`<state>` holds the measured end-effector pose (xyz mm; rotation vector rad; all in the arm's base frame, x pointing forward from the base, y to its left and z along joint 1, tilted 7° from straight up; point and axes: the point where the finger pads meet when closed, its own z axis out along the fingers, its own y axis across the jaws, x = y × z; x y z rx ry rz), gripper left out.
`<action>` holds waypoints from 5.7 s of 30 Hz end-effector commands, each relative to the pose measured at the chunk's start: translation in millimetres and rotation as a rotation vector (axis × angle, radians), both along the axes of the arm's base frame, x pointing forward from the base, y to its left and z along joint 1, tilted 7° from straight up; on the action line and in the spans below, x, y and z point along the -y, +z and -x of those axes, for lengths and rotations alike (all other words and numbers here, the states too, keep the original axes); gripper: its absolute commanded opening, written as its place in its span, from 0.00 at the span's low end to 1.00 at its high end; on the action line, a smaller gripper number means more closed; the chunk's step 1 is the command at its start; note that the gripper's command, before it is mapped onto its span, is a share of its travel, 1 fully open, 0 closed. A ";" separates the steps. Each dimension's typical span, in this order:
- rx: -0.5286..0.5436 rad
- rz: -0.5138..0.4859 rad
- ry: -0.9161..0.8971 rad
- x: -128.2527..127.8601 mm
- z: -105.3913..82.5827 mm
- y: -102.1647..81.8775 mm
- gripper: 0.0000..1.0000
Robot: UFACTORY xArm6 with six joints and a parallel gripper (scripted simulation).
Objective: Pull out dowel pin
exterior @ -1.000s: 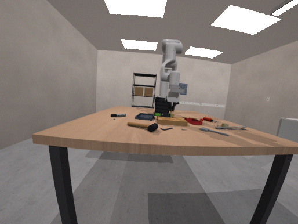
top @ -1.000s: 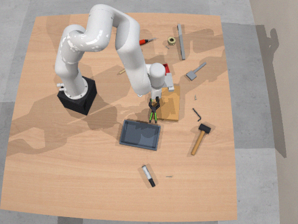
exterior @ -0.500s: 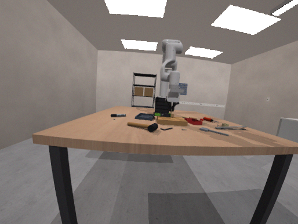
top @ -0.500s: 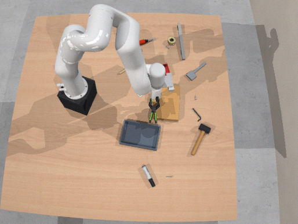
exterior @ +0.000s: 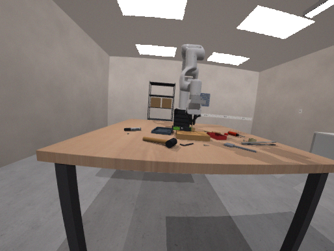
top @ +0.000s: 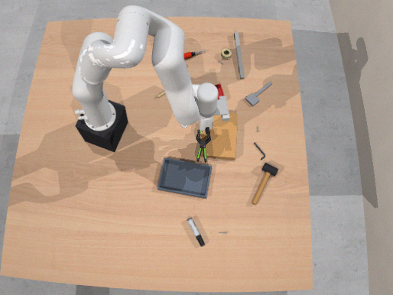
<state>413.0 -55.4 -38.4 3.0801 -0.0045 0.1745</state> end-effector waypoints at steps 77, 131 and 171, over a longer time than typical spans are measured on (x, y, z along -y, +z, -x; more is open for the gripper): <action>0.015 -0.023 -0.200 -1.6 1.9 31.0 0.00; 0.016 -0.025 -0.200 -176.3 -42.5 26.4 0.00; 0.016 -0.024 -0.200 -175.3 -44.4 10.2 0.00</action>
